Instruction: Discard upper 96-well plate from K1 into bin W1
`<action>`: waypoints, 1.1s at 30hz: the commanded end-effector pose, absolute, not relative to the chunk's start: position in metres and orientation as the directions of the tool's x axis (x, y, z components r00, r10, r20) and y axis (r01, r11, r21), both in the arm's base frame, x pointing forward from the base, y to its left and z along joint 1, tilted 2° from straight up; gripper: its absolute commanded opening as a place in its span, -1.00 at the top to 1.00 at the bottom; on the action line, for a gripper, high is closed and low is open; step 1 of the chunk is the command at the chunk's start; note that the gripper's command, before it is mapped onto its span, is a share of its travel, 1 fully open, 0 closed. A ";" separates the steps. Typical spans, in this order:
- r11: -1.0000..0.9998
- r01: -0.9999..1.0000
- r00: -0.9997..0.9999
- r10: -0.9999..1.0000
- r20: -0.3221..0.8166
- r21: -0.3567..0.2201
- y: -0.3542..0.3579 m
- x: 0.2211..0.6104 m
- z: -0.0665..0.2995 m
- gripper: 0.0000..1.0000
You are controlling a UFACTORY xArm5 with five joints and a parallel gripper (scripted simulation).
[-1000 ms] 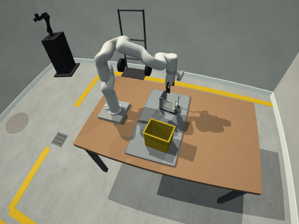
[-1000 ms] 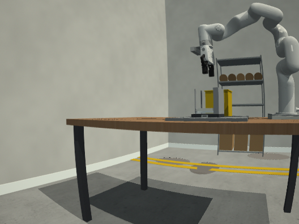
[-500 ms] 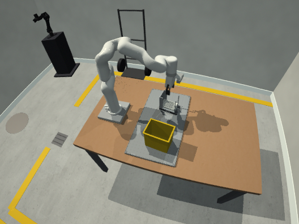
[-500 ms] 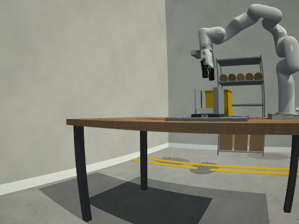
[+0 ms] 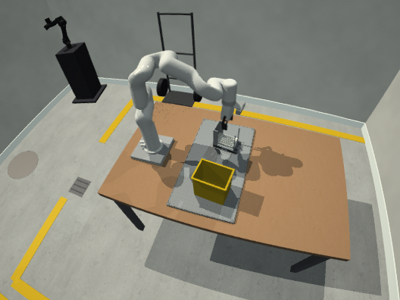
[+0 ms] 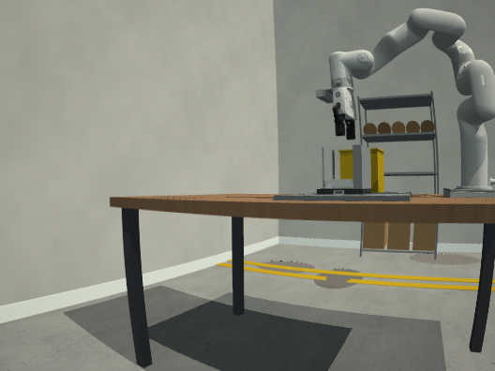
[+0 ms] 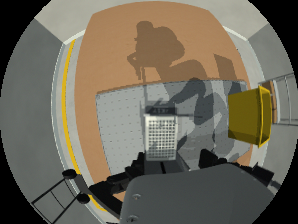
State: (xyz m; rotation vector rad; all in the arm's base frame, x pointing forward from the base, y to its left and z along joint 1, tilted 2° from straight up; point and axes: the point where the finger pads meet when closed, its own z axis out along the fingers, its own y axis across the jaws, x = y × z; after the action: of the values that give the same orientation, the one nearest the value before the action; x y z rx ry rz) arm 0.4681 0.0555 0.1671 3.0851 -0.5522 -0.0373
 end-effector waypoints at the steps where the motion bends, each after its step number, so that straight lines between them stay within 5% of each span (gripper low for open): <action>1: -0.938 -0.347 0.938 -0.347 -0.018 0.009 0.056 0.469 0.163 -1.00; 33: -0.938 -0.347 0.938 -0.347 -0.018 0.009 0.056 0.468 0.116 -1.00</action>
State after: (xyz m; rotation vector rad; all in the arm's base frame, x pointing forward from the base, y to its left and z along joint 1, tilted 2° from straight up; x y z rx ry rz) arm 0.4668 0.0563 0.1187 3.0850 -0.5522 -0.0373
